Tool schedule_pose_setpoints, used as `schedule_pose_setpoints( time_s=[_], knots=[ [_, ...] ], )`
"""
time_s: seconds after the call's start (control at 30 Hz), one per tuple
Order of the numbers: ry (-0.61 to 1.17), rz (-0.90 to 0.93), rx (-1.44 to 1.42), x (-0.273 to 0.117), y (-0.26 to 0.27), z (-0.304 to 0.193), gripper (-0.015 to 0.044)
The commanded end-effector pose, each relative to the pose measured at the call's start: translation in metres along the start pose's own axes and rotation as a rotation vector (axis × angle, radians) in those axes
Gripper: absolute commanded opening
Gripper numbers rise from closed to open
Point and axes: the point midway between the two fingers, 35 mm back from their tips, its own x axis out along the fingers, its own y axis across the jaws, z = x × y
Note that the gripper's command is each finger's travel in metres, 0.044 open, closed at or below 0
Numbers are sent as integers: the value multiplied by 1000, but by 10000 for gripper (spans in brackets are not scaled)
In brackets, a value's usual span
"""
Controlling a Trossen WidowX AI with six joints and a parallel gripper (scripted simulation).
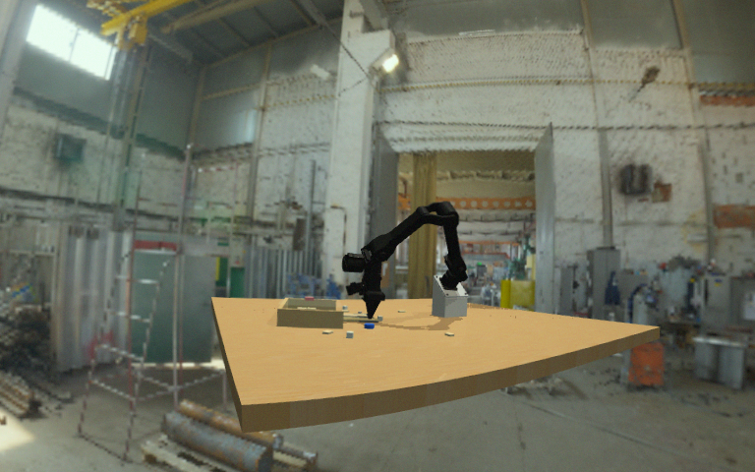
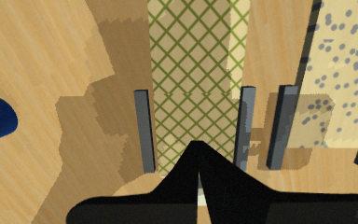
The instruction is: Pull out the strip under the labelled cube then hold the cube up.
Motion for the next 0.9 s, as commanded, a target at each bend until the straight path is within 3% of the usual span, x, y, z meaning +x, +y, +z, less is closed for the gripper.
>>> schedule_pose_setpoints(
  time_s=[0.0, 0.87],
  knots=[
    [19, 1, 10, 5, -1, -12, 0],
    [21, 1, 11, 5, -1, -52, 0]
  ],
)
